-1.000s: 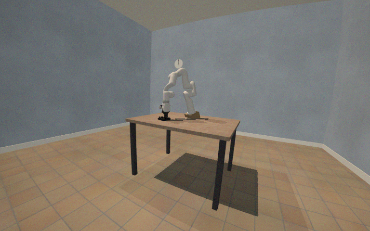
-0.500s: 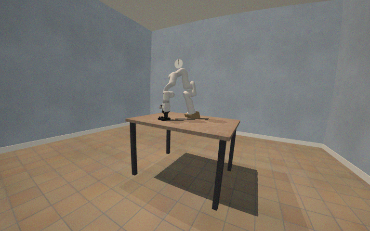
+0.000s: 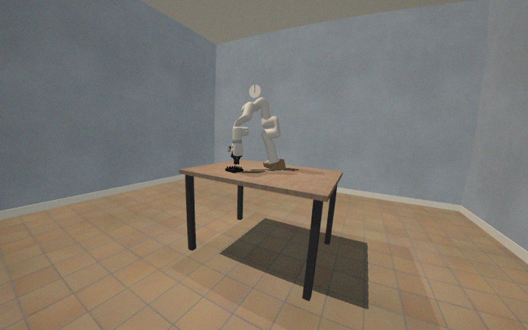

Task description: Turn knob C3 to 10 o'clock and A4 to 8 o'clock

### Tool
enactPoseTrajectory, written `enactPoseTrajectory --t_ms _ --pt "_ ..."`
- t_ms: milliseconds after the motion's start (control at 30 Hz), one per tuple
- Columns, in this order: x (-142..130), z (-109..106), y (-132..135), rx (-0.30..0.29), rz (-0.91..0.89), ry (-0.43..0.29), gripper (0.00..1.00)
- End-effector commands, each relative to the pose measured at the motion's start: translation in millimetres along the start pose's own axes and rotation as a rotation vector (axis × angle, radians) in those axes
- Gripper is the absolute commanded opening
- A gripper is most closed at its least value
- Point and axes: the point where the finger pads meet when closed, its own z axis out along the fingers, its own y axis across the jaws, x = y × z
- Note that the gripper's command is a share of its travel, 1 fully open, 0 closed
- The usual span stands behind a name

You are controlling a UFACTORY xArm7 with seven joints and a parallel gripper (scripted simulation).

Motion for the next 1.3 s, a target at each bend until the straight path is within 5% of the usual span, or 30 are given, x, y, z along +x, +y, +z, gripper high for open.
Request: enactPoseTrajectory --t_ms 0,667,1267 --pt "-0.1 -5.8 -0.3 0.001 0.0 0.0 0.19" --pt "-0.1 -6.8 -0.4 0.001 0.028 0.0 0.19" --pt "0.6 -13.1 -1.8 0.004 0.524 -0.002 0.19"
